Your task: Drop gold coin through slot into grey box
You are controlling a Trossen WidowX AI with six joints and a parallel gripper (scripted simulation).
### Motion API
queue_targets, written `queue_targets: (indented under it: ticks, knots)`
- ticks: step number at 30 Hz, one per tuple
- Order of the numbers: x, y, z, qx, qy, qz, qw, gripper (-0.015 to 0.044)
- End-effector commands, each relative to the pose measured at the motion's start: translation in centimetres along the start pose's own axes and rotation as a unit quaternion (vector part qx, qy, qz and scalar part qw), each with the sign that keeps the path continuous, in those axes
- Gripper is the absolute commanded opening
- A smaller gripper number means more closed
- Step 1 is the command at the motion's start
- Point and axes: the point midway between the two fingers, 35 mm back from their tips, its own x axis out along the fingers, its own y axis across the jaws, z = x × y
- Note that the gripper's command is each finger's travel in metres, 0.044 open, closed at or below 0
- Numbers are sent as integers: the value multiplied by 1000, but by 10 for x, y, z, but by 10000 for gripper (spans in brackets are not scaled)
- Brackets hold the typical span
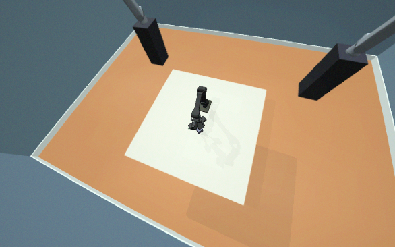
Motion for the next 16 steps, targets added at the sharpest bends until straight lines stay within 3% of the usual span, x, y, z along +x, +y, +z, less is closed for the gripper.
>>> queue_targets:
  ticks: [1,4,7,16]
  knots:
    - [-8,0,0,0,-2,-2,1000,371]
    - [-24,0,0,0,-2,-2,1000,440]
    - [-51,2,-2,0,-1,-1,1000,440]
    - [-52,3,-2,0,-1,-1,1000,440]
